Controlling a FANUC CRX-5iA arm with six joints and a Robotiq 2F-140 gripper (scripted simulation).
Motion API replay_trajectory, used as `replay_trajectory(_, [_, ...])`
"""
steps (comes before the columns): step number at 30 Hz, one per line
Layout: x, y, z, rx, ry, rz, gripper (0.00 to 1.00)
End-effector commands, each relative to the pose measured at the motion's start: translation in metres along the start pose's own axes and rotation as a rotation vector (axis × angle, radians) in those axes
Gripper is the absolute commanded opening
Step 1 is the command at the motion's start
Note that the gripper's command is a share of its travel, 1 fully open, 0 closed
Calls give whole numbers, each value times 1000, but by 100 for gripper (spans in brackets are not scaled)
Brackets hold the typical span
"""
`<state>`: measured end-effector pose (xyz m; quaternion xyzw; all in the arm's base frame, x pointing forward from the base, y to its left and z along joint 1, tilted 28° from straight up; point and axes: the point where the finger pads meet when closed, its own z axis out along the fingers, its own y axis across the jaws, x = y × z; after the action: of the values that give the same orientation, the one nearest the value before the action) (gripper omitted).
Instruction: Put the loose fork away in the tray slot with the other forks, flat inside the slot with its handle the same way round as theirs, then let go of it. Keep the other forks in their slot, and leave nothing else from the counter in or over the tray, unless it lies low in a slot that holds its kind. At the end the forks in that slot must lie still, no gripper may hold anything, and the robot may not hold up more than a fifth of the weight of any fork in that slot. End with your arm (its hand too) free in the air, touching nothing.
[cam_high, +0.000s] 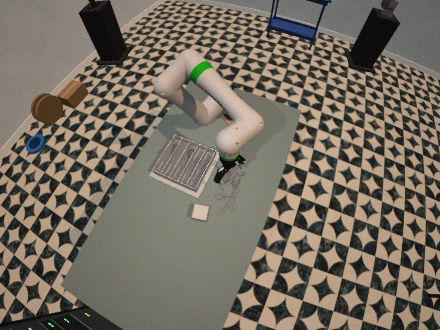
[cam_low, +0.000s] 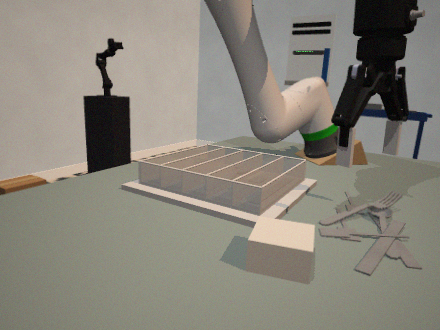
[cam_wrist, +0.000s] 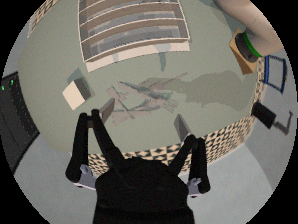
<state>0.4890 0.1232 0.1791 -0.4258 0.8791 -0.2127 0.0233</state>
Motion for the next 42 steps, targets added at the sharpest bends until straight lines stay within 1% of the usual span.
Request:
replay_trajectory(1, [0,-1,5,13,-6,279,100])
replay_trajectory(14, [1,-3,11,-5,-15,828,100])
replay_trajectory(16, [1,-3,11,-5,-15,828,100])
replay_trajectory(17, [1,-3,11,-6,-16,954,100])
replay_trajectory(18, [1,-3,11,-6,-16,990,100])
replay_trajectory(19, [1,-3,11,-6,-17,1028,18])
replay_trajectory(26, [1,-3,11,2,-20,1319,18])
replay_trajectory(31, [1,-3,11,21,-26,1525,18])
replay_trajectory(33, [1,-3,11,21,-26,1525,18])
replay_trajectory(34, [1,-3,11,39,-33,1643,18])
replay_trajectory(36, [1,-3,11,55,-39,1713,18])
replay_trajectory(42, [1,-3,11,56,-40,1717,18])
